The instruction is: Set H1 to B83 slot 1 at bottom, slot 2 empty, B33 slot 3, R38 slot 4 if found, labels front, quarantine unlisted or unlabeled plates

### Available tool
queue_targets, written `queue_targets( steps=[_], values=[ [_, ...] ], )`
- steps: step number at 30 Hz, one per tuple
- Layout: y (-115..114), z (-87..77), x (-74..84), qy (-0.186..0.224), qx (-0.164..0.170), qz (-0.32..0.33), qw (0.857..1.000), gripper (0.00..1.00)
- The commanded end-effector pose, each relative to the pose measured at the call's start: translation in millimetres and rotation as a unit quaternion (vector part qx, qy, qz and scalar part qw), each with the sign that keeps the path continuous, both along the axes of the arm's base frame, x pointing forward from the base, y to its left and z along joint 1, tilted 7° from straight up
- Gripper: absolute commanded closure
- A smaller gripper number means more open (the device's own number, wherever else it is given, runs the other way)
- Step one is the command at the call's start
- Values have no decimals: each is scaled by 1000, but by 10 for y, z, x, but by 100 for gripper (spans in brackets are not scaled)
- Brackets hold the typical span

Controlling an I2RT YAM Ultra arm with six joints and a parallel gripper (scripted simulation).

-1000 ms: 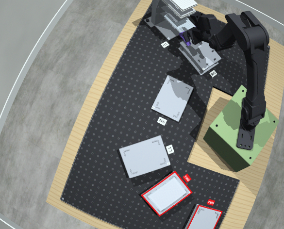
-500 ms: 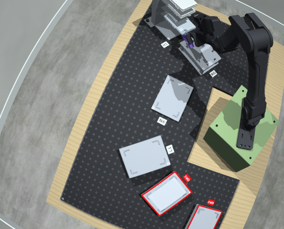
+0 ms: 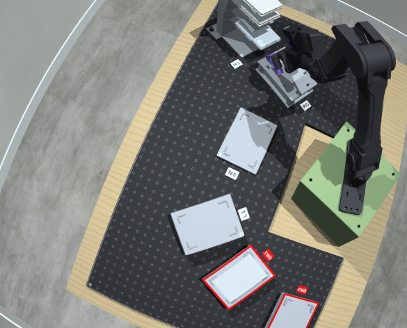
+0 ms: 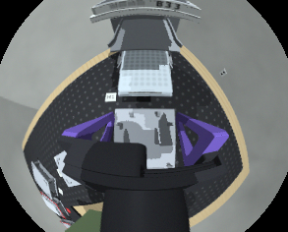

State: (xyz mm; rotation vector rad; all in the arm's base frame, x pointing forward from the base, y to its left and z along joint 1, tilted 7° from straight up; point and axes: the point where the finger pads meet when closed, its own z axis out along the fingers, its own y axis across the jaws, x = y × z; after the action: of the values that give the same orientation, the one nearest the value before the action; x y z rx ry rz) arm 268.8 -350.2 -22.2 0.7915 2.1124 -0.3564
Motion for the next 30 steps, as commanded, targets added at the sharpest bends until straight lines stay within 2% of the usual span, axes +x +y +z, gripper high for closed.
queue_targets(
  steps=[1,29,30],
  values=[
    [-3,87,-41,-8,-11,1,1000,0],
    [283,31,-367,-7,-11,1,1000,0],
    [336,-135,-397,1,5,1,1000,100]
  ],
)
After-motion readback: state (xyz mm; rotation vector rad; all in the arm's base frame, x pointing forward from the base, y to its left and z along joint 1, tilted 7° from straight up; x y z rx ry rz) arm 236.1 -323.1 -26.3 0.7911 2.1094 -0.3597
